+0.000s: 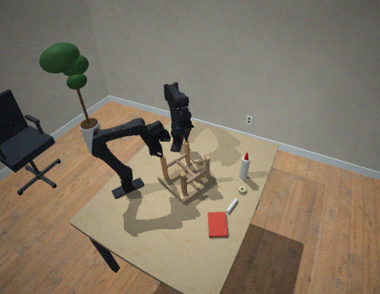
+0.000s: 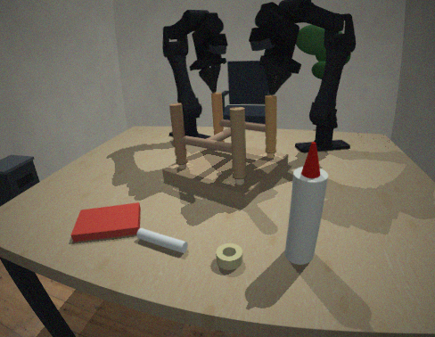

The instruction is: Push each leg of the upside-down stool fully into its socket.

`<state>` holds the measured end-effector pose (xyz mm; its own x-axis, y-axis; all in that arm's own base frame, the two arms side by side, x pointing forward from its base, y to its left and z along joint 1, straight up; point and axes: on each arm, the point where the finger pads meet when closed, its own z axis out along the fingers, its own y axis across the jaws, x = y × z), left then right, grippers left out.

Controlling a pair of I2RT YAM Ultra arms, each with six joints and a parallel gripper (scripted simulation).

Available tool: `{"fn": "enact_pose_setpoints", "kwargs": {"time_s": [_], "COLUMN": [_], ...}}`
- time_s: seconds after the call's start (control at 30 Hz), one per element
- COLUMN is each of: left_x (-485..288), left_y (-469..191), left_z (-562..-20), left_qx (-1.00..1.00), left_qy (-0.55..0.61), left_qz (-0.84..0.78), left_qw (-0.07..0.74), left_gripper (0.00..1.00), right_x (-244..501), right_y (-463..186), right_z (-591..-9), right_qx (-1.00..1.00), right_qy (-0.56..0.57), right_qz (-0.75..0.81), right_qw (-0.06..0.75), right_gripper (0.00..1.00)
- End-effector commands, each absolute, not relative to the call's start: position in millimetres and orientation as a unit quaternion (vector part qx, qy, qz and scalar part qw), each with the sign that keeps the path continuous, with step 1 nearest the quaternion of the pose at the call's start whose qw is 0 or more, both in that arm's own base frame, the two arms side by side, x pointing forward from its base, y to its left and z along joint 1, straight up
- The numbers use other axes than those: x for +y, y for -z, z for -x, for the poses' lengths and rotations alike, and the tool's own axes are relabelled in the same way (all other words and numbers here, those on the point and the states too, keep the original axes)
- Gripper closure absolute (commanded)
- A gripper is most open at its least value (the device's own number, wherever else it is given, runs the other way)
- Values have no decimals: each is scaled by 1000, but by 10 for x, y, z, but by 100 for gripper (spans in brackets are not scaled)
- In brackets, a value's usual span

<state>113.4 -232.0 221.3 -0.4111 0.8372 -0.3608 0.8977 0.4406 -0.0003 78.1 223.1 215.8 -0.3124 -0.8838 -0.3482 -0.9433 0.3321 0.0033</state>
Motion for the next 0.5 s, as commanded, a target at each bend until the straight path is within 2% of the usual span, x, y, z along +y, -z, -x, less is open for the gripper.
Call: {"fn": "enact_pose_setpoints", "kwargs": {"time_s": [0.0, 0.13, 0.17, 0.23, 0.27, 0.47], "left_x": [-2278, -2231, -2280, -2309, -2243, -2182], "left_y": [-2067, -1914, -2294, -2287, -2024, -1960], "left_z": [-1113, -1088, -1120, -1140, -1098, -1067], "left_qx": [838, 841, 831, 832, 839, 842], "left_qy": [84, 73, 104, 101, 78, 67], "left_qz": [-522, -524, -519, -519, -523, -525], "left_qw": [134, 116, 168, 166, 126, 108], "left_gripper": [100, 100, 100, 100, 100, 100], "right_x": [2175, 2112, 2297, 2270, 2176, 2116], "right_y": [-2034, -1936, -2244, -2241, -2037, -1964], "right_z": [-766, -748, -782, -790, -755, -736], "right_qx": [807, 809, 798, 799, 807, 809], "right_qy": [-87, -75, -117, -111, -88, -77], "right_qz": [571, 573, 570, 569, 572, 573], "right_qw": [122, 107, 159, 158, 119, 104], "right_gripper": [100, 100, 100, 100, 100, 100]}}
